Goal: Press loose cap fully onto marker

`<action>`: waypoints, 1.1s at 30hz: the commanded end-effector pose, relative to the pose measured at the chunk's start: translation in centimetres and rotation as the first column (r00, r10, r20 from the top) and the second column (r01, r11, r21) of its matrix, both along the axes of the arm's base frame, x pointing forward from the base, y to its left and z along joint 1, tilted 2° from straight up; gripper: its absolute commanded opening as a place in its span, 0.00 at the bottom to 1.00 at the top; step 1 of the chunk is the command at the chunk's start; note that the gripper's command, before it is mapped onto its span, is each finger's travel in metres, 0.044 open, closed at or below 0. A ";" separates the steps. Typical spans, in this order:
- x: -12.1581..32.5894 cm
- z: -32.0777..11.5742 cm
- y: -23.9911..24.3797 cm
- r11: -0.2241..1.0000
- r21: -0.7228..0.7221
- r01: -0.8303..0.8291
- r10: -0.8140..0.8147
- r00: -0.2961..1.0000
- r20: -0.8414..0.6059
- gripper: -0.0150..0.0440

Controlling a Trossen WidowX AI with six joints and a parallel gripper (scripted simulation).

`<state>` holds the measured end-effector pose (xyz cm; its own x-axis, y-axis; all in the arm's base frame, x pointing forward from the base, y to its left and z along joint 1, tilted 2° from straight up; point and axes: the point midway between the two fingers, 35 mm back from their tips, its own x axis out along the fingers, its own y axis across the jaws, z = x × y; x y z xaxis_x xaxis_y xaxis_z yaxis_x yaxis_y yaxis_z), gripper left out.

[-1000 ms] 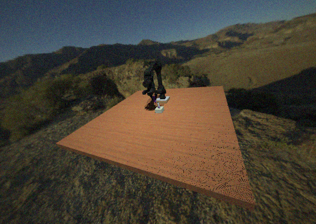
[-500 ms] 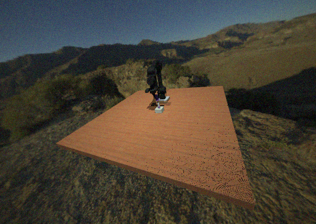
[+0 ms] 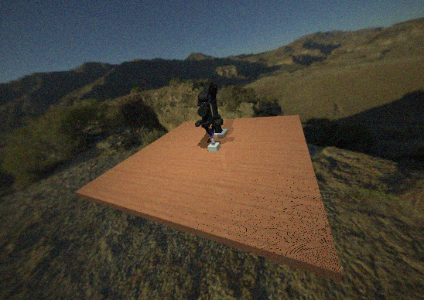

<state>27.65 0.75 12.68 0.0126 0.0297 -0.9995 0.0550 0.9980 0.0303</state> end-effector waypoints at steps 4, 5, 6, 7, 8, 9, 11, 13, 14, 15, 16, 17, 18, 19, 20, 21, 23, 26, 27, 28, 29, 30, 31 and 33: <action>-0.1 -1.3 0.1 1.000 0.004 0.003 -0.003 1.000 -0.008 0.25; -0.1 -1.5 0.1 1.000 0.004 0.003 -0.003 1.000 -0.008 0.25; -0.1 -1.7 0.1 1.000 0.004 0.003 -0.003 1.000 -0.008 0.25; -0.1 -1.8 0.1 1.000 0.004 0.003 -0.003 1.000 -0.008 0.25; -0.1 -2.0 0.1 1.000 0.004 0.003 -0.003 1.000 -0.008 0.25; -0.2 -2.2 0.1 1.000 0.004 0.003 -0.003 1.000 -0.008 0.25; -0.2 -2.5 0.1 1.000 0.004 0.003 -0.003 1.000 -0.008 0.25; -0.2 -2.8 0.1 1.000 0.004 0.003 -0.003 1.000 -0.008 0.25; -0.2 -3.0 0.2 1.000 0.004 0.003 -0.003 1.000 -0.008 0.25; -0.2 -3.1 0.2 1.000 0.004 0.003 -0.003 1.000 -0.008 0.25; -0.2 -3.3 0.2 1.000 0.004 0.003 -0.003 1.000 -0.008 0.25; -0.2 -3.4 0.2 1.000 0.004 0.003 -0.003 1.000 -0.008 0.25; -0.2 -3.6 0.2 1.000 0.004 0.003 -0.003 1.000 -0.008 0.25; -0.3 -3.8 0.2 1.000 0.004 0.003 -0.003 1.000 -0.008 0.25; -0.3 -3.9 0.2 1.000 0.004 0.003 -0.003 1.000 -0.008 0.25; -0.3 -4.1 0.2 1.000 0.004 0.003 -0.003 1.000 -0.008 0.25; -0.3 -4.4 0.2 1.000 0.004 0.003 -0.003 1.000 -0.008 0.25; -0.2 -4.9 0.2 1.000 0.004 0.003 -0.003 1.000 -0.008 0.25; -0.2 -5.0 0.2 1.000 0.004 0.003 -0.003 1.000 -0.008 0.25; -0.2 -5.1 0.2 1.000 0.004 0.003 -0.003 1.000 -0.008 0.25; -0.1 -5.3 0.2 1.000 0.004 0.003 -0.003 1.000 -0.008 0.25; -0.1 -5.4 0.2 1.000 0.004 0.003 -0.003 1.000 -0.008 0.25; -0.1 -5.6 0.2 1.000 0.004 0.003 -0.003 1.000 -0.008 0.25; 0.0 -5.9 0.2 1.000 0.004 0.003 -0.003 1.000 -0.008 0.25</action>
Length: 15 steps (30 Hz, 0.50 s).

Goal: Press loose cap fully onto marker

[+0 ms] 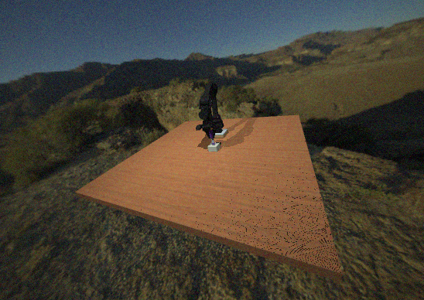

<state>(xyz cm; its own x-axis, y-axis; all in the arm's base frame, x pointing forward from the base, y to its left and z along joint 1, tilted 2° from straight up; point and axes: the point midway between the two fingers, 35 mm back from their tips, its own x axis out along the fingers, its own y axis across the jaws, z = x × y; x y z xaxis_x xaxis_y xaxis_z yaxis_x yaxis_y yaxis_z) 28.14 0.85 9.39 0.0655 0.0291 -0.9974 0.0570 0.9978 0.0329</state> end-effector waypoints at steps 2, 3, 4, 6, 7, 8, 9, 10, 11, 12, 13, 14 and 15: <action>-0.4 -2.8 0.1 1.000 0.005 0.000 0.001 0.998 -0.061 0.25; -0.3 -3.0 0.1 1.000 0.005 0.000 0.001 0.998 -0.061 0.25; -0.3 -3.1 0.1 1.000 0.005 0.000 0.001 0.998 -0.061 0.25; -0.2 -3.4 0.1 1.000 0.005 0.000 0.001 0.998 -0.060 0.25; -0.1 -3.5 0.1 1.000 0.005 0.000 0.001 0.998 -0.060 0.25; -0.1 -3.7 0.1 1.000 0.005 0.000 0.001 0.998 -0.060 0.25; 0.0 -3.8 0.1 1.000 0.005 0.000 0.001 0.998 -0.060 0.25; 0.0 -4.0 0.1 1.000 0.005 0.000 0.001 0.998 -0.060 0.25; 0.1 -4.1 0.1 1.000 0.005 0.000 0.001 0.998 -0.060 0.25; 0.2 -4.2 0.1 1.000 0.005 0.000 0.001 0.998 -0.060 0.25; 0.3 -4.3 0.1 1.000 0.005 0.000 0.001 0.998 -0.060 0.25; 0.5 -4.4 0.1 1.000 0.005 0.000 0.001 0.998 -0.060 0.25; 0.6 -4.5 0.1 1.000 0.005 0.000 0.001 0.998 -0.060 0.25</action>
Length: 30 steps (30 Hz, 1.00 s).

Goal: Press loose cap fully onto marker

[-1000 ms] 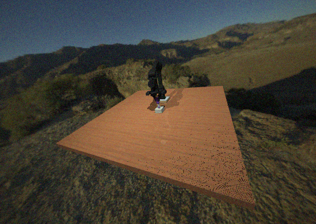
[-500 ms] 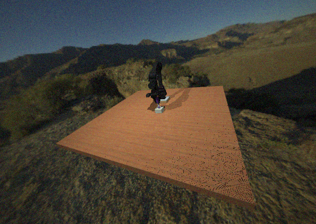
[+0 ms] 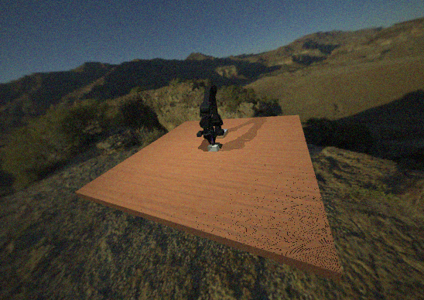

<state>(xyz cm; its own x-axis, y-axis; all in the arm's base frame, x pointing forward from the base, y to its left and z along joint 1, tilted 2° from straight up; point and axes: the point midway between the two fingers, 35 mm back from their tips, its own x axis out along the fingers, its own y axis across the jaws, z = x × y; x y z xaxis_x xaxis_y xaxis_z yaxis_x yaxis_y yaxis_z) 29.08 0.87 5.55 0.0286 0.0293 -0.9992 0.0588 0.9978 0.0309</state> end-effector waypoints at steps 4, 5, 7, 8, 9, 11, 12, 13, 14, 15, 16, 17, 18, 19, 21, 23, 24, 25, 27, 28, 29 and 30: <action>0.1 -1.1 0.1 1.000 0.004 -0.001 0.001 1.000 -0.022 0.25; 0.1 -1.1 0.1 1.000 0.004 -0.001 0.001 1.000 -0.022 0.25; 0.1 -1.2 0.1 1.000 0.004 -0.001 0.001 1.000 -0.022 0.25; 0.1 -1.1 0.1 1.000 0.004 -0.001 0.001 1.000 -0.022 0.25; 0.1 -1.1 0.1 1.000 0.004 -0.001 0.001 1.000 -0.022 0.25; 0.1 -1.1 0.1 1.000 0.004 -0.001 0.001 1.000 -0.022 0.25; 0.1 -1.1 0.1 1.000 0.004 -0.001 0.001 1.000 -0.022 0.25; 0.1 -1.1 0.1 1.000 0.004 -0.001 0.001 1.000 -0.022 0.25; 0.1 -1.1 0.1 1.000 0.004 -0.001 0.001 1.000 -0.022 0.25; 0.1 -1.1 0.1 1.000 0.004 -0.001 0.001 1.000 -0.022 0.25; 0.2 -1.1 0.0 1.000 0.000 -0.001 0.001 1.000 -0.022 0.30; 0.2 -1.1 0.0 1.000 0.000 -0.001 0.001 1.000 -0.022 0.34; 0.2 -1.1 0.0 1.000 0.000 -0.001 0.001 1.000 -0.022 0.39; 0.2 -1.1 0.0 1.000 0.000 -0.001 0.001 1.000 -0.022 0.43; 0.2 -1.1 0.0 1.000 0.000 -0.001 0.001 1.000 -0.022 0.52; 0.2 -1.1 0.0 1.000 0.000 -0.001 0.001 1.000 -0.022 0.61; 0.2 -1.1 0.0 1.000 0.000 -0.001 0.001 1.000 -0.022 0.65; 0.2 -1.1 0.0 1.000 0.000 -0.001 0.001 1.000 -0.022 0.70; 0.2 -1.1 0.0 1.000 0.000 -0.001 0.001 1.000 -0.022 0.79; 0.2 -1.1 0.0 1.000 0.000 -0.001 0.001 1.000 -0.022 0.83; 0.2 -1.1 0.0 1.000 0.000 -0.001 0.001 1.000 -0.022 0.88; 0.2 -1.1 0.0 1.000 0.000 -0.001 0.001 1.000 -0.022 0.92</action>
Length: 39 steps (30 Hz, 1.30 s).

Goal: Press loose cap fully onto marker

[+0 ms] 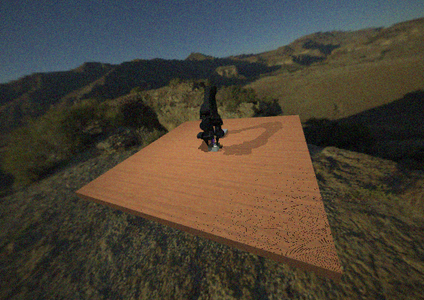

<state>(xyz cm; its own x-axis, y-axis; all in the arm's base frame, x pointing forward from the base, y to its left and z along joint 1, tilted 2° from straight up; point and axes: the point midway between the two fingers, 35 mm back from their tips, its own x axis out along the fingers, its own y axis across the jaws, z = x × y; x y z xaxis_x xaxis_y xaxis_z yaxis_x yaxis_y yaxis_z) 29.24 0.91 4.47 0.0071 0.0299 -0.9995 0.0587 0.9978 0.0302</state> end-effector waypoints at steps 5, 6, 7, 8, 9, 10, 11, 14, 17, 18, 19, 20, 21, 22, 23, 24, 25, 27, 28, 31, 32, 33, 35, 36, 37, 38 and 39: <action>0.1 1.0 0.0 1.000 0.000 0.000 0.000 1.000 0.000 1.00; 0.2 2.2 -0.1 1.000 0.000 0.000 0.000 1.000 0.000 1.00; 0.3 3.7 -0.1 1.000 0.000 0.000 0.000 1.000 0.000 1.00; 0.2 5.3 -0.2 1.000 0.000 0.000 0.000 1.000 0.000 1.00; 0.1 6.5 -0.2 1.000 0.000 0.000 0.000 1.000 0.000 1.00; 0.0 7.3 -0.2 1.000 0.000 0.000 0.000 1.000 0.000 1.00; 0.0 7.5 -0.3 1.000 0.000 0.000 0.000 1.000 0.000 1.00; 0.0 7.5 -0.3 1.000 0.000 0.000 0.000 1.000 0.000 1.00; -1.6 9.5 -0.1 0.996 0.003 0.086 -0.086 0.996 -0.005 0.87; -2.2 10.2 0.0 0.993 0.004 0.116 -0.116 0.993 -0.006 0.82; -2.4 10.4 0.0 0.992 0.004 0.126 -0.126 0.992 -0.007 0.78; -2.4 10.4 0.0 0.992 0.004 0.126 -0.126 0.992 -0.007 0.73; -2.4 10.4 0.0 0.992 0.004 0.126 -0.126 0.992 -0.007 0.69; -2.4 10.4 0.0 0.992 0.004 0.126 -0.126 0.992 -0.007 0.64; -2.4 10.4 0.0 0.992 0.004 0.126 -0.126 0.992 -0.007 0.60; -2.4 10.4 0.0 0.992 0.004 0.126 -0.126 0.992 -0.007 0.56; -2.4 10.4 0.0 0.992 0.004 0.126 -0.126 0.992 -0.007 0.51; -2.4 10.4 0.0 0.992 0.004 0.126 -0.126 0.992 -0.007 0.42; -2.4 10.4 0.0 0.992 0.004 0.126 -0.126 0.992 -0.007 0.38; -2.4 10.4 0.0 0.992 0.004 0.126 -0.126 0.992 -0.007 0.25; -2.4 10.4 0.0 0.992 0.004 0.126 -0.126 0.992 -0.007 0.25; -2.4 10.4 0.0 0.992 0.004 0.126 -0.126 0.992 -0.007 0.25; -2.4 10.4 0.0 0.992 0.004 0.126 -0.126 0.992 -0.007 0.25; -2.4 10.4 0.0 0.992 0.004 0.126 -0.126 0.992 -0.007 0.25; -2.4 10.4 0.0 0.992 0.004 0.126 -0.126 0.992 -0.007 0.25; -2.4 10.4 0.0 0.992 0.004 0.126 -0.126 0.992 -0.007 0.25; -2.4 10.4 0.0 0.992 0.004 0.126 -0.126 0.992 -0.007 0.25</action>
<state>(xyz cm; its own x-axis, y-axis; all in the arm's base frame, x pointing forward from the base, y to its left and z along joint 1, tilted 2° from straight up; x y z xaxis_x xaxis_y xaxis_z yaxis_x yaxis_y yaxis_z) 26.87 0.84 14.81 0.0035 0.0296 -0.9996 0.1812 0.9830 0.0297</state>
